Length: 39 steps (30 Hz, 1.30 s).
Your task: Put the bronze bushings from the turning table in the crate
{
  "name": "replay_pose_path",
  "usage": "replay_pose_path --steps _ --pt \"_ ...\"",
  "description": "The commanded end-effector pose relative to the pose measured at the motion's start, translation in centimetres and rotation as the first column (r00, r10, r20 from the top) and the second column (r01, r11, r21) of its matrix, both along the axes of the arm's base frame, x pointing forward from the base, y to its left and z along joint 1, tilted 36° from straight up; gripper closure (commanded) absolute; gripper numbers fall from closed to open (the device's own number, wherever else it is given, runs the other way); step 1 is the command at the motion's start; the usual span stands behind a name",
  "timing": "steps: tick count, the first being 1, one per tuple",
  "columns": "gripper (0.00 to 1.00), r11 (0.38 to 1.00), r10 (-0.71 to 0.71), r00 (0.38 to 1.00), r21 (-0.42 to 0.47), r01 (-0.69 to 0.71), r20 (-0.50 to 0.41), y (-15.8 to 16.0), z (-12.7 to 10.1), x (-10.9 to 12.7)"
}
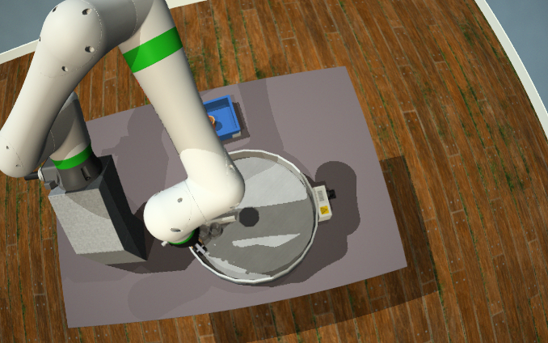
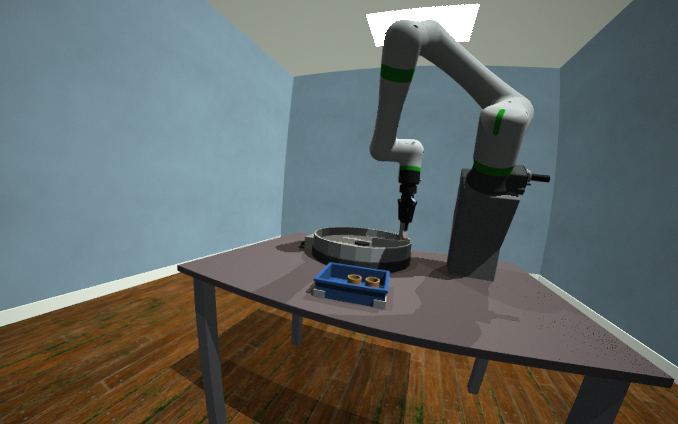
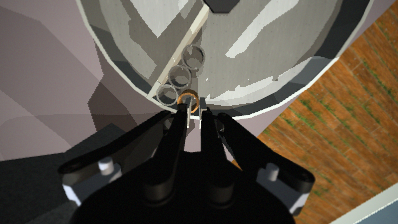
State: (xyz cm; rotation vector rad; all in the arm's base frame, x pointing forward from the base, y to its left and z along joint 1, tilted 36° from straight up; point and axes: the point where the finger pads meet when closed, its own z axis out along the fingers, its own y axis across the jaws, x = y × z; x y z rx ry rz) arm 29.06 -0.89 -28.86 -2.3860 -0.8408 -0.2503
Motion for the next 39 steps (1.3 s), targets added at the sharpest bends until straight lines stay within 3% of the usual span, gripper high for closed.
replay_pose_path --steps 1,39 --pt "0.90 1.000 0.000 1.000 0.000 0.000 0.000 0.0 0.0 0.0" --pt "0.90 1.000 0.000 1.000 0.000 0.000 0.000 0.9 -1.3 0.0"
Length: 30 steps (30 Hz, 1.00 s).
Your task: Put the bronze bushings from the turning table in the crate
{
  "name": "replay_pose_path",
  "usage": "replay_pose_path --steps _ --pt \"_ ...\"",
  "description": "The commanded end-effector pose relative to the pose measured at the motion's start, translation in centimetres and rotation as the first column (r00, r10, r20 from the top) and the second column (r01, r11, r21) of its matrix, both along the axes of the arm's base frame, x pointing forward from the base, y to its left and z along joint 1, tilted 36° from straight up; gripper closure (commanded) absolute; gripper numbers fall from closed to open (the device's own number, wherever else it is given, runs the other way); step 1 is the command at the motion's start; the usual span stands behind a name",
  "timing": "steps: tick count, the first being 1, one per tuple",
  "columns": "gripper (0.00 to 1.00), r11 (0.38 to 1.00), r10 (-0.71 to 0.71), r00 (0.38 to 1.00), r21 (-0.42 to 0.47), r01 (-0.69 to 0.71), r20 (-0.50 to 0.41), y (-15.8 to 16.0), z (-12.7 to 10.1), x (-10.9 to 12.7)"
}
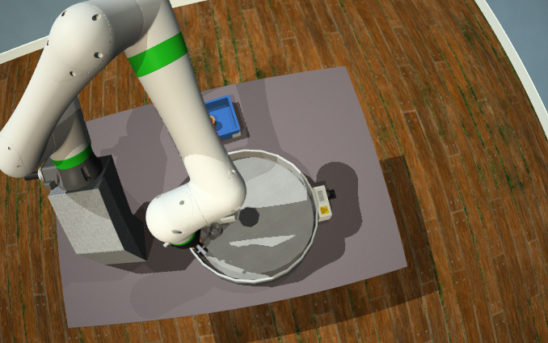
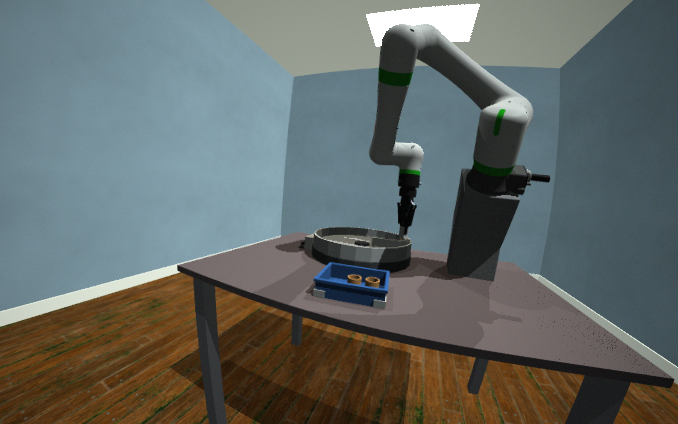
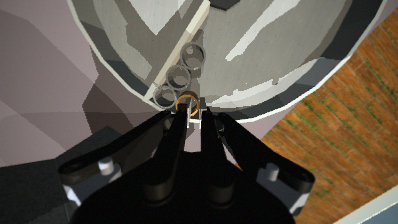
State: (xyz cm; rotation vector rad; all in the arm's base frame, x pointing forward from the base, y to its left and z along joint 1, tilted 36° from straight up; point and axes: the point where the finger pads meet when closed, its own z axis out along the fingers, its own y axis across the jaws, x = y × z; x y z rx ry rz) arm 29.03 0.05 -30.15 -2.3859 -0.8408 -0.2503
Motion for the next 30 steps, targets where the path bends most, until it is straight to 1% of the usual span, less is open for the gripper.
replay_pose_path --steps 1,17,18,30 --pt "0.90 1.000 0.000 1.000 0.000 0.000 0.000 -0.03 0.00 0.00" --pt "0.90 1.000 0.000 1.000 0.000 0.000 0.000 -0.03 0.00 0.00" --pt "1.00 1.000 0.000 1.000 0.000 0.000 0.000 -0.03 0.00 0.00" --pt "1.00 1.000 0.000 1.000 0.000 0.000 0.000 -0.03 0.00 0.00"
